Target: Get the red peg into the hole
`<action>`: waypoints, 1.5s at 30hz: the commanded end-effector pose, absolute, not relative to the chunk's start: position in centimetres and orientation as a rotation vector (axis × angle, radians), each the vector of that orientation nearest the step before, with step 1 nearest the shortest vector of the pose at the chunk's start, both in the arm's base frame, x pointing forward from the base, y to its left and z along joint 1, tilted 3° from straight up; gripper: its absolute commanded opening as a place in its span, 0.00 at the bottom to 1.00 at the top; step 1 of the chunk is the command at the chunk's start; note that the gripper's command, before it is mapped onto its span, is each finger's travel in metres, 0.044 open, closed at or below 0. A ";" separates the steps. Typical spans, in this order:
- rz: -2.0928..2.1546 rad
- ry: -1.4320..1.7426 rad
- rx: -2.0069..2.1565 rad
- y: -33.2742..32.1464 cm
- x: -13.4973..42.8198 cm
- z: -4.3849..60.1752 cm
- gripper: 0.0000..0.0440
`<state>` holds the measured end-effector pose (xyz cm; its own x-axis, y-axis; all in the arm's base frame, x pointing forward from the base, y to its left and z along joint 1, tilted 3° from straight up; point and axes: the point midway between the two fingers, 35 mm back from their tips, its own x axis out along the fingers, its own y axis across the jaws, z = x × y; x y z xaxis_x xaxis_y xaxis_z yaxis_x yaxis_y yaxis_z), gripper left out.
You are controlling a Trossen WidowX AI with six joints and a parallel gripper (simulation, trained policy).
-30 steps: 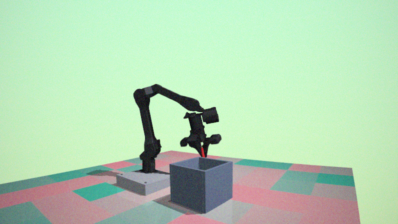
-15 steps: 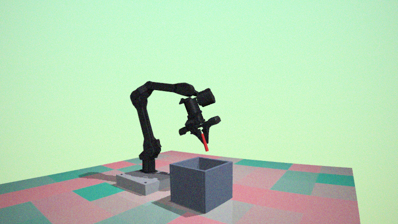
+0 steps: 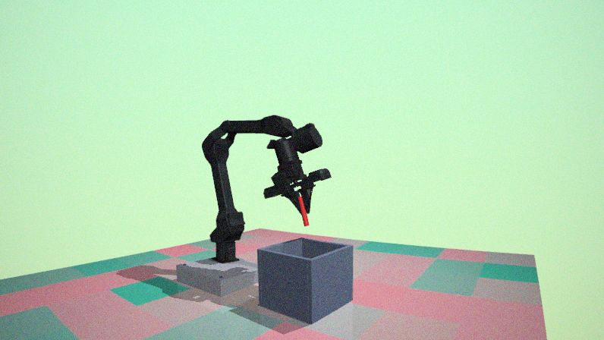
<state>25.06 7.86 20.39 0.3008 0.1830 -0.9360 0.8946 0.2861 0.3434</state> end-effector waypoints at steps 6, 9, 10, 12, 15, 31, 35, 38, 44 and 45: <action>-0.743 1.177 1.185 5.0 26.5 20.0 0.00; -0.764 1.179 1.183 4.2 27.0 19.8 0.00; -0.770 1.181 1.182 4.0 27.2 19.7 0.00; -0.781 1.185 1.180 3.5 27.5 19.5 0.00; -0.795 1.192 1.179 2.8 28.0 19.1 0.00; -0.839 1.251 1.161 0.0 30.5 15.9 0.00; -0.839 1.272 1.154 -0.3 31.0 14.8 0.00; -0.834 1.288 1.150 -0.3 31.3 13.9 0.00; -0.814 1.320 1.150 -0.1 32.1 12.3 0.00; -0.809 1.324 1.150 -0.1 32.2 12.1 0.00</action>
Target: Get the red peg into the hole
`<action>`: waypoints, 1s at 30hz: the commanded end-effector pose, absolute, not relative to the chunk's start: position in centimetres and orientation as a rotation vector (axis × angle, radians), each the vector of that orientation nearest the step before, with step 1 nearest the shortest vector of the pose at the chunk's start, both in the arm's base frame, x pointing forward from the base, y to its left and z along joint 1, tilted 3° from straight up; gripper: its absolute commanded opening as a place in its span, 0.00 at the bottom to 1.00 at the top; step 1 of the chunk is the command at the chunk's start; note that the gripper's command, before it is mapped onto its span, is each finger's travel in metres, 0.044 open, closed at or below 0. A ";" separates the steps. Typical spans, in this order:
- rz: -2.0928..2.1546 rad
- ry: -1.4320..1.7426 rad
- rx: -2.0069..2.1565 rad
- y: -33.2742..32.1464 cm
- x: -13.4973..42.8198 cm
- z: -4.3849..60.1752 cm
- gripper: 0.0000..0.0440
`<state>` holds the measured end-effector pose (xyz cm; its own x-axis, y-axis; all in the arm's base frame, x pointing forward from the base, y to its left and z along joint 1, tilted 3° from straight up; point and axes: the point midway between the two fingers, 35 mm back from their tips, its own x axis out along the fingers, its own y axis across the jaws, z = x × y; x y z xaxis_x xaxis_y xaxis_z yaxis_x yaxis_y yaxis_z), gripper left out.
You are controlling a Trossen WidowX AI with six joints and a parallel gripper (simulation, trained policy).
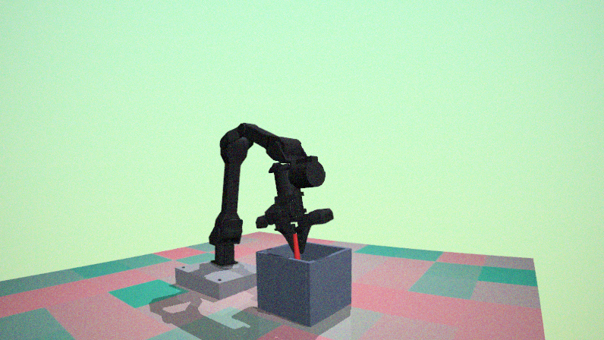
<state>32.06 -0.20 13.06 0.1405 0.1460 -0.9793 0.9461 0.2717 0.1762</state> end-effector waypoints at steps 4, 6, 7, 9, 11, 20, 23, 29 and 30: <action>-0.786 1.338 1.144 0.1 32.8 11.2 0.00; -0.776 1.346 1.138 0.3 33.1 10.7 0.00; -0.772 1.350 1.134 0.3 33.2 10.4 0.00; -0.763 1.357 1.126 0.4 33.4 9.9 0.00; -0.755 1.363 1.119 0.4 33.6 9.3 0.00; -0.752 1.383 1.075 0.4 34.0 7.5 0.08; -0.752 1.398 1.065 0.4 34.0 7.1 0.24; -0.744 1.431 1.081 0.7 34.2 7.3 0.28; -0.740 1.433 1.086 0.6 34.4 7.5 0.28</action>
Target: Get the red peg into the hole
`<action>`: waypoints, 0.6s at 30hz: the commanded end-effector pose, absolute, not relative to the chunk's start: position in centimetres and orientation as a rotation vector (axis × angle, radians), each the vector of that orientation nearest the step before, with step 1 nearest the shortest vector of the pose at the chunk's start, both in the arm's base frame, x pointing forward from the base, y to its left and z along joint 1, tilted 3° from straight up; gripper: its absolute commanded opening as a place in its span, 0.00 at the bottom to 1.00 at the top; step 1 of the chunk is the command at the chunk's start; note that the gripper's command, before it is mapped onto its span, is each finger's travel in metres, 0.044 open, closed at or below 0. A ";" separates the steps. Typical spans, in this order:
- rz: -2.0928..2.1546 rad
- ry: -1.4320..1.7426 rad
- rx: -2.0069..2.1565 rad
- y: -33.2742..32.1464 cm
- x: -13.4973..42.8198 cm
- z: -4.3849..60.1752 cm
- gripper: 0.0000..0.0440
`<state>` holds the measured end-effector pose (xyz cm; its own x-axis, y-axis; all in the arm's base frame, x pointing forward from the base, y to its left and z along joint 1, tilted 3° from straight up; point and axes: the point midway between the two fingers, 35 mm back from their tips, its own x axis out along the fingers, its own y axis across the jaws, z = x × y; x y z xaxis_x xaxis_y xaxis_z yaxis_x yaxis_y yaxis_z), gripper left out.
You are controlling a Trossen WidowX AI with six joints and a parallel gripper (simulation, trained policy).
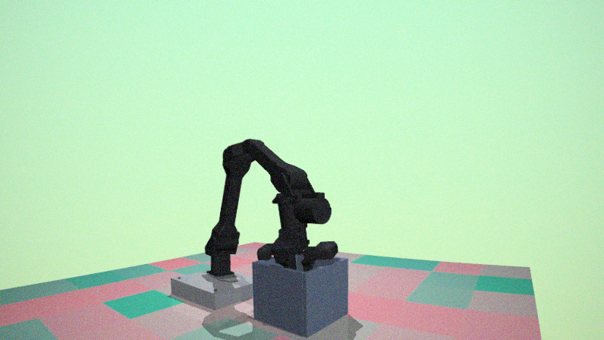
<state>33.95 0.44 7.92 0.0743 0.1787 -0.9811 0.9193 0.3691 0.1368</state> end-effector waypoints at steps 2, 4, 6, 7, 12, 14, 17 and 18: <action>-0.731 1.433 1.095 0.5 34.7 8.0 0.27; -0.721 1.434 1.107 0.4 35.0 8.5 0.27; -0.711 1.434 1.120 0.3 35.3 9.0 0.27; -0.705 1.435 1.127 0.2 35.4 9.3 0.27; -0.664 1.436 1.172 0.2 36.1 10.8 0.30; -0.643 1.437 1.196 0.2 36.3 11.4 0.33; -0.610 1.437 1.231 0.3 36.7 12.4 0.36; -0.599 1.437 1.242 0.3 36.8 12.7 0.37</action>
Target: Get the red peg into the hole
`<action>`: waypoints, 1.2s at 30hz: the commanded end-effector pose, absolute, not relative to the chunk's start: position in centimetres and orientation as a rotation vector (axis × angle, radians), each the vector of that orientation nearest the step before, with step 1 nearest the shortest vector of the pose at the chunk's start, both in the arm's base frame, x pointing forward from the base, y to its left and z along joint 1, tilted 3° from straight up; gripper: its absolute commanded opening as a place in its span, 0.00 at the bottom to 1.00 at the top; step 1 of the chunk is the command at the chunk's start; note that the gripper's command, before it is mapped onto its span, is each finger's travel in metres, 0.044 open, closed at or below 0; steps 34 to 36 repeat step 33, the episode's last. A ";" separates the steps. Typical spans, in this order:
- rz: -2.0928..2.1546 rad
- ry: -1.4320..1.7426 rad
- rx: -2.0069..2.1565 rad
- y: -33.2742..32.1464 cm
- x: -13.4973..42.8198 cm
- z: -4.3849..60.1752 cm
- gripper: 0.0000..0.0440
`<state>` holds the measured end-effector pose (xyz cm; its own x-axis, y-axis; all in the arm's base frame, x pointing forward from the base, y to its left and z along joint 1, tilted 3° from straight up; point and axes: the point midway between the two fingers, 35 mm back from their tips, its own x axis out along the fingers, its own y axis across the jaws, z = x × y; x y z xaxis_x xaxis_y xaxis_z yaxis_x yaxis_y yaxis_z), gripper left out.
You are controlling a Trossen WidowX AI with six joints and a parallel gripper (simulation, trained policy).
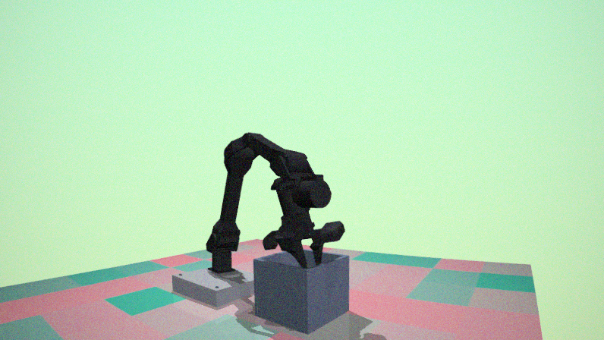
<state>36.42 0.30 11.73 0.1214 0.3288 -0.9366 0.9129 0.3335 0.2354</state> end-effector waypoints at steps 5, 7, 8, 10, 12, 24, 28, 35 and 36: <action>-0.551 1.441 1.289 0.3 37.3 13.9 0.44; -0.536 1.444 1.305 0.3 37.5 14.1 0.47; -0.530 1.446 1.313 0.2 37.6 14.3 0.48; -0.520 1.449 1.324 0.1 37.7 14.4 0.51; -0.512 1.450 1.331 0.0 37.9 14.6 0.50; -0.453 1.450 1.344 -0.7 39.1 14.9 0.48; -0.431 1.450 1.345 -0.9 39.5 15.0 0.47; -0.403 1.450 1.343 -1.2 40.0 15.0 0.46; -0.403 1.450 1.343 -1.2 40.0 15.0 0.46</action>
